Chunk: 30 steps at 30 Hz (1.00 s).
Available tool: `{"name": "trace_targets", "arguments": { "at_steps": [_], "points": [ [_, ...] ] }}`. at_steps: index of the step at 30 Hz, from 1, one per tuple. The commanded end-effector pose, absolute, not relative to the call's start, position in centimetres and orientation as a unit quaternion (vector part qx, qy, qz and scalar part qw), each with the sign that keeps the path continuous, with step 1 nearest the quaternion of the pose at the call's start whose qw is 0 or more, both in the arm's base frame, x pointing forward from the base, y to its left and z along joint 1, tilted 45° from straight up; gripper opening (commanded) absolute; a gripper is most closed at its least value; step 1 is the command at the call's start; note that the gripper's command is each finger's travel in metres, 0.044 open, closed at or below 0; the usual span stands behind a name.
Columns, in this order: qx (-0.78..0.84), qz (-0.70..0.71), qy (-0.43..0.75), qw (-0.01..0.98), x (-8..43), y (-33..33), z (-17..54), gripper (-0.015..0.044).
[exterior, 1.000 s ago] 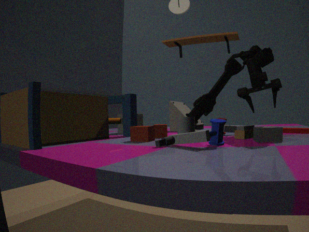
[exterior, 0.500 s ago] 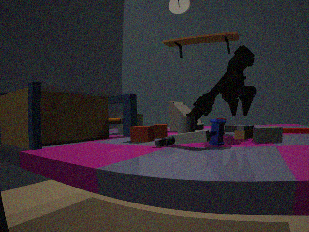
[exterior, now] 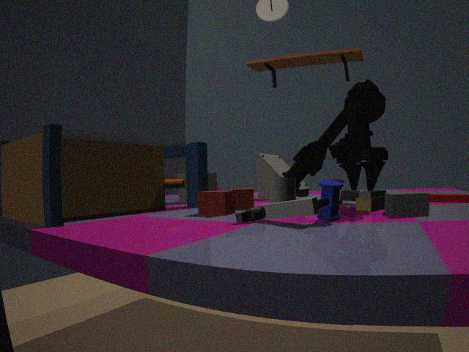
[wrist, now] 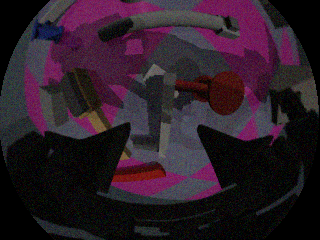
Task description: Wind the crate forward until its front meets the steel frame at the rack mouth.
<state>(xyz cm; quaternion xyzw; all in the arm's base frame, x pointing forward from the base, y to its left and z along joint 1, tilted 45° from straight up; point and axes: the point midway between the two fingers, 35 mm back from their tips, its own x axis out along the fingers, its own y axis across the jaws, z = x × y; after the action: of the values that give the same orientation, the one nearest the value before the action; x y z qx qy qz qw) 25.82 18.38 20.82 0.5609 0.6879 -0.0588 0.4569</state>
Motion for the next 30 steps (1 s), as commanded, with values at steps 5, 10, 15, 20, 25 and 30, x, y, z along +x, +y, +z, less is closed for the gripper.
{"name": "trace_targets", "arguments": {
  "at_steps": [5, 10, 15, 20, 25, 30],
  "points": [
    [0.561, -0.062, 0.687, 0.457, 25.8, 19.1, 20.0, 0.044],
    [0.562, -0.062, 0.687, 0.456, 25.8, 19.6, 19.5, 0.044],
    [0.562, -0.062, 0.687, 0.456, 25.8, 19.9, 19.1, 0.044],
    [0.562, -0.058, 0.687, 0.457, 25.9, 19.7, 19.5, 0.0309],
    [0.562, -0.058, 0.687, 0.457, 25.9, 19.7, 19.5, 0.0177],
    [0.562, -0.058, 0.687, 0.457, 25.9, 19.7, 19.5, 0.0046]
  ]
}}
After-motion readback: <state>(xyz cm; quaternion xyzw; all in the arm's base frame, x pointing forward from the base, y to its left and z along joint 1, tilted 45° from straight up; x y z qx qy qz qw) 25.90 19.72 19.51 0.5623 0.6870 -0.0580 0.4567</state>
